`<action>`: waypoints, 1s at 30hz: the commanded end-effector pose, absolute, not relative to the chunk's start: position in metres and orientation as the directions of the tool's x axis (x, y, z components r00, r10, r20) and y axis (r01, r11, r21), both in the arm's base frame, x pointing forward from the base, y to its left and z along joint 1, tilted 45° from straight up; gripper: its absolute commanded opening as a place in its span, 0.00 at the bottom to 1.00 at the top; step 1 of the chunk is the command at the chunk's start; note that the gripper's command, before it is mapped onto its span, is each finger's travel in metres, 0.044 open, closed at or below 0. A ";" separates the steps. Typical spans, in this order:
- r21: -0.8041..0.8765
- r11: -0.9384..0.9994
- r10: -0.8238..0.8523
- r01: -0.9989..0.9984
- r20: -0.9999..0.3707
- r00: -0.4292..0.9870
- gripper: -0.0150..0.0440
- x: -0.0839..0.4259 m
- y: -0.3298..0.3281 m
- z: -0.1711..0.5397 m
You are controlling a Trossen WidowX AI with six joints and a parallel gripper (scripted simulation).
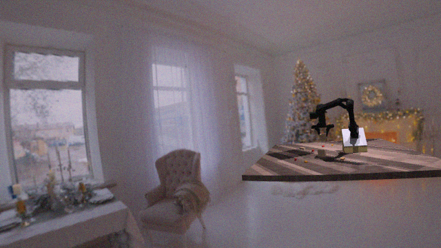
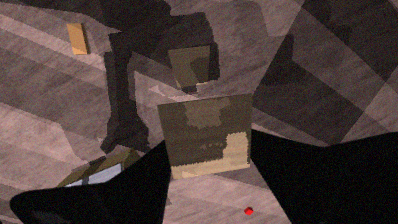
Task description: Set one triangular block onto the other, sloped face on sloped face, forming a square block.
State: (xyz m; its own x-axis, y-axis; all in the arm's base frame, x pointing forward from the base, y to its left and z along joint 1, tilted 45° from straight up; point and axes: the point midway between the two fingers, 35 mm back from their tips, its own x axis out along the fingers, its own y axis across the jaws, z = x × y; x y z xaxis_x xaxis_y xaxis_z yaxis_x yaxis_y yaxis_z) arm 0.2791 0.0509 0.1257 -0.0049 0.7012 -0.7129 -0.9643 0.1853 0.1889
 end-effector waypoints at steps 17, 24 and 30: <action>0.188 0.182 0.710 -0.965 -0.704 -0.003 0.25 0.286 0.116 0.095; 0.188 0.182 0.710 -0.965 -0.704 -0.003 0.25 0.288 0.133 0.088; 0.188 0.182 0.712 -0.965 -0.703 -0.003 0.25 0.288 0.144 0.084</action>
